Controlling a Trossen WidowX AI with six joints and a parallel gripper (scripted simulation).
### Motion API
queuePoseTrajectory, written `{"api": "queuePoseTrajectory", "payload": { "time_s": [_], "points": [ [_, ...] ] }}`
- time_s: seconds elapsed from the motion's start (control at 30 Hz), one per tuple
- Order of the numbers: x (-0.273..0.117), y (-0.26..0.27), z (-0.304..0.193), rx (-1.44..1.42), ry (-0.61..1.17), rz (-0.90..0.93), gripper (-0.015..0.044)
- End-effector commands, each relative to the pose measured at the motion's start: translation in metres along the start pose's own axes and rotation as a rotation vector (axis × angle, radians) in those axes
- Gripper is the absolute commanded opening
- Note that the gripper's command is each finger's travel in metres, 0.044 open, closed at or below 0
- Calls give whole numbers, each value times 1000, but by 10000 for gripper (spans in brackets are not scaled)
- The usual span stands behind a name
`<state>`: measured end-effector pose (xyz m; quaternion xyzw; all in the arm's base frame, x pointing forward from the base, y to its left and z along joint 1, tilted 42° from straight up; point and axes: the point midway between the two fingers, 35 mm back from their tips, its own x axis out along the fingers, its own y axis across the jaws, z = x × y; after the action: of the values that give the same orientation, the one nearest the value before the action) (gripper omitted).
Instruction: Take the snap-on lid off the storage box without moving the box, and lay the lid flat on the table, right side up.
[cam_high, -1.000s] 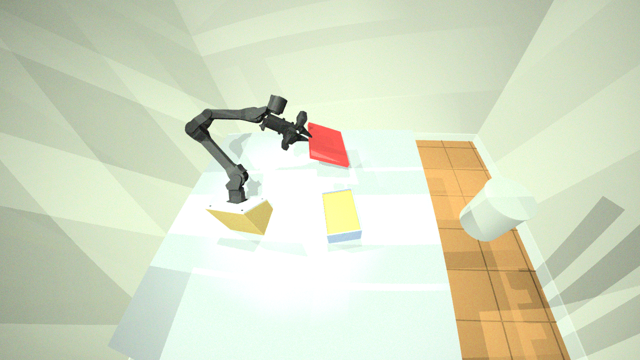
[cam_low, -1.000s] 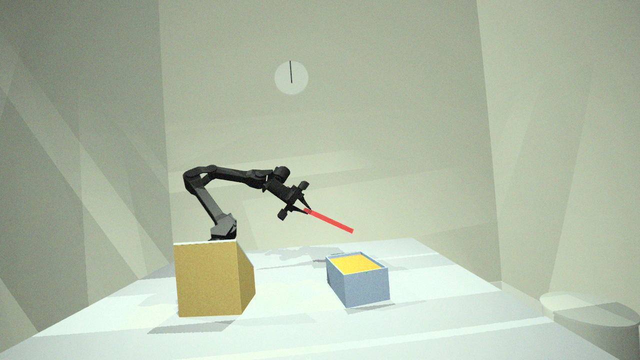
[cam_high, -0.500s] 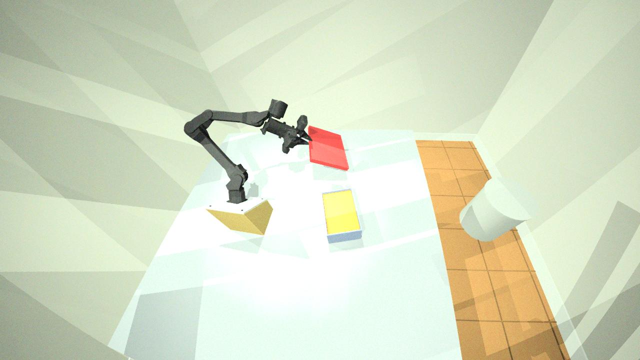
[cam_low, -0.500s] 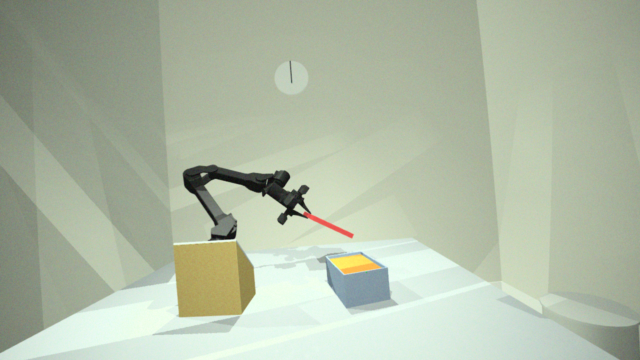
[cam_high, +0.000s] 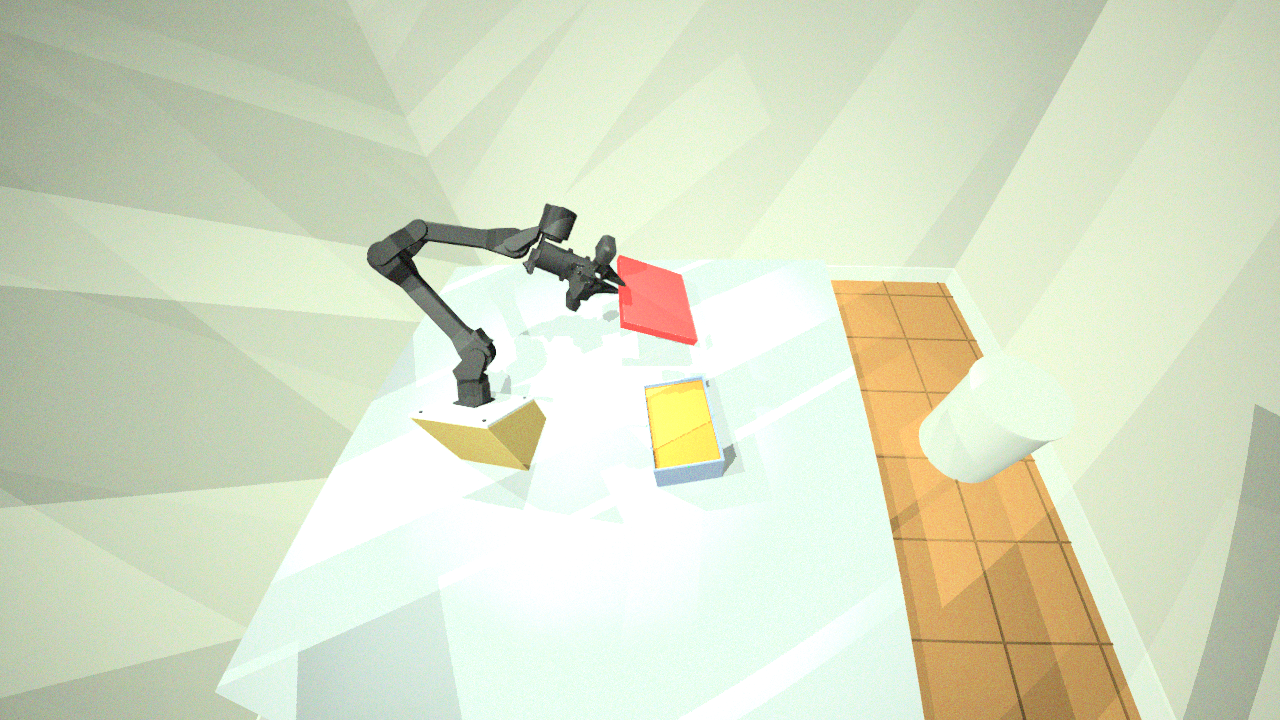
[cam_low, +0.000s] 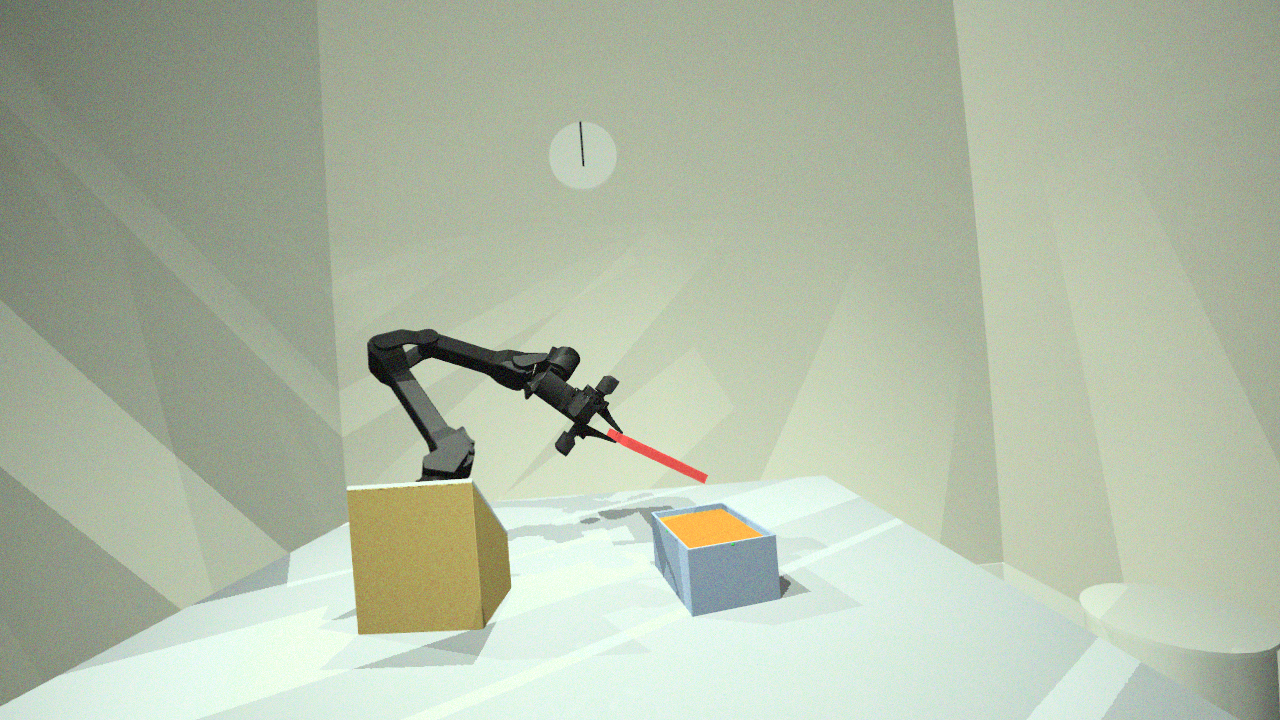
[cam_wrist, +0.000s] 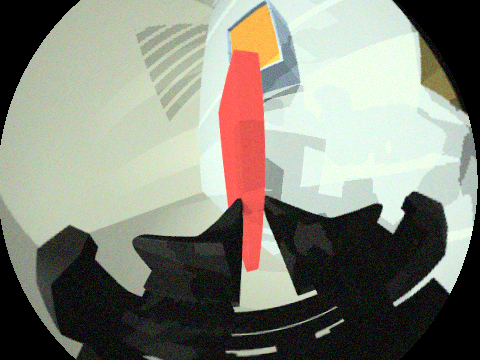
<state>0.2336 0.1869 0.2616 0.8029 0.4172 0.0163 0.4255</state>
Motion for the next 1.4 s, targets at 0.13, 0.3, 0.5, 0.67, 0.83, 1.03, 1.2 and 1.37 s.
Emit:
{"api": "queuePoseTrajectory", "payload": {
  "time_s": [0.13, 0.3, 0.5, 0.67, 0.83, 1.03, 1.2, 1.37],
  "points": [
    [3, -2, 1, 5, -5, 13, 0],
    [6, -5, 1, 5, -4, 13, 0],
    [9, -8, 1, 5, -4, 13, 0],
    [12, -11, 1, 6, -4, 13, 0],
    [14, -14, 1, 6, -4, 13, 0],
    [17, -18, 1, 6, -4, 13, 0],
    [20, -21, 1, 6, -3, 13, 0],
    [23, -24, 1, 7, -3, 13, 0]
  ]
}}
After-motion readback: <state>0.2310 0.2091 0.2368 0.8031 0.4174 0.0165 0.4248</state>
